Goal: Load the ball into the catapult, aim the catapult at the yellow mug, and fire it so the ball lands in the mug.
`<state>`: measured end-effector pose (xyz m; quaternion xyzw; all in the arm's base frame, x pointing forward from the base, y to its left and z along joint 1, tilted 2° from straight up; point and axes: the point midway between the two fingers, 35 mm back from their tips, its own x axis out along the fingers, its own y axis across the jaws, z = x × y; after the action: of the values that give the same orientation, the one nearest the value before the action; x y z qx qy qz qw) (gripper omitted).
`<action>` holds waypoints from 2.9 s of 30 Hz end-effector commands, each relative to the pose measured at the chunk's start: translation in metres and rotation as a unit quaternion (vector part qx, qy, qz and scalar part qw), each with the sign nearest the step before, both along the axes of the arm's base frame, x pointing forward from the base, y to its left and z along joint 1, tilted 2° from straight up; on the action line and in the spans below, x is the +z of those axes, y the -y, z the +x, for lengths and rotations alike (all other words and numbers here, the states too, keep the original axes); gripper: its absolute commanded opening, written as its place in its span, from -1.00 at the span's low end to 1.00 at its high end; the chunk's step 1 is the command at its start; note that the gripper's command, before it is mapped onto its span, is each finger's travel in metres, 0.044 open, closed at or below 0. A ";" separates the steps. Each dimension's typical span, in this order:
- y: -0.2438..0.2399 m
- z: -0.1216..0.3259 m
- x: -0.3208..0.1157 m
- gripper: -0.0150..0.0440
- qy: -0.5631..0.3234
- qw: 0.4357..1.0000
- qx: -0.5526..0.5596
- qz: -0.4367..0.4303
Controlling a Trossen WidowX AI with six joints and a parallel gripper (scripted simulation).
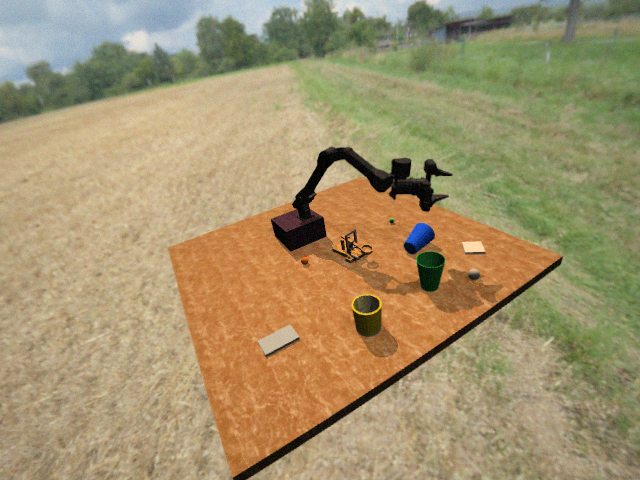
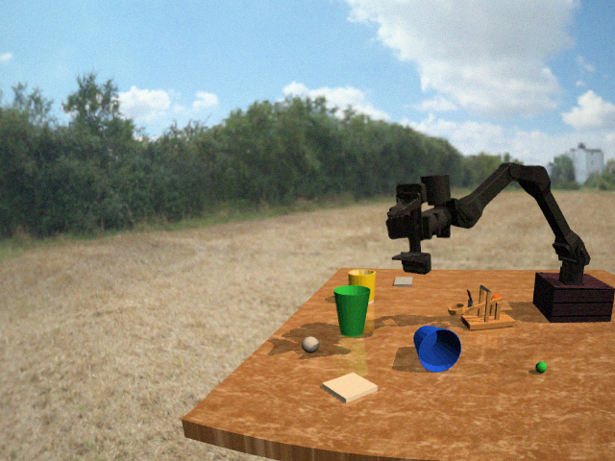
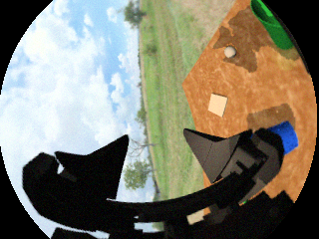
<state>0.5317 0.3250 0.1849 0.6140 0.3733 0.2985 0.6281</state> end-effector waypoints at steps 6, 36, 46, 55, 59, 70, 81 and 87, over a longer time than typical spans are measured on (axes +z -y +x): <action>0.018 -0.003 -0.013 1.00 -0.002 0.998 -0.021 -0.059; 0.157 -0.112 -0.101 1.00 -0.058 0.882 0.029 -0.467; 0.206 -0.175 -0.119 1.00 -0.085 0.808 0.117 -0.571; 0.248 -0.239 -0.128 1.00 -0.109 0.731 0.222 -0.635; 0.265 -0.270 -0.129 1.00 -0.119 0.695 0.275 -0.653; 0.275 -0.282 -0.173 1.00 -0.123 0.682 0.295 -0.658; 0.275 -0.282 -0.185 1.00 -0.123 0.682 0.295 -0.658; 0.275 -0.281 -0.195 1.00 -0.123 0.682 0.295 -0.658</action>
<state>0.2541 0.0512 -0.0022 -0.0641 0.7041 0.0677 0.7039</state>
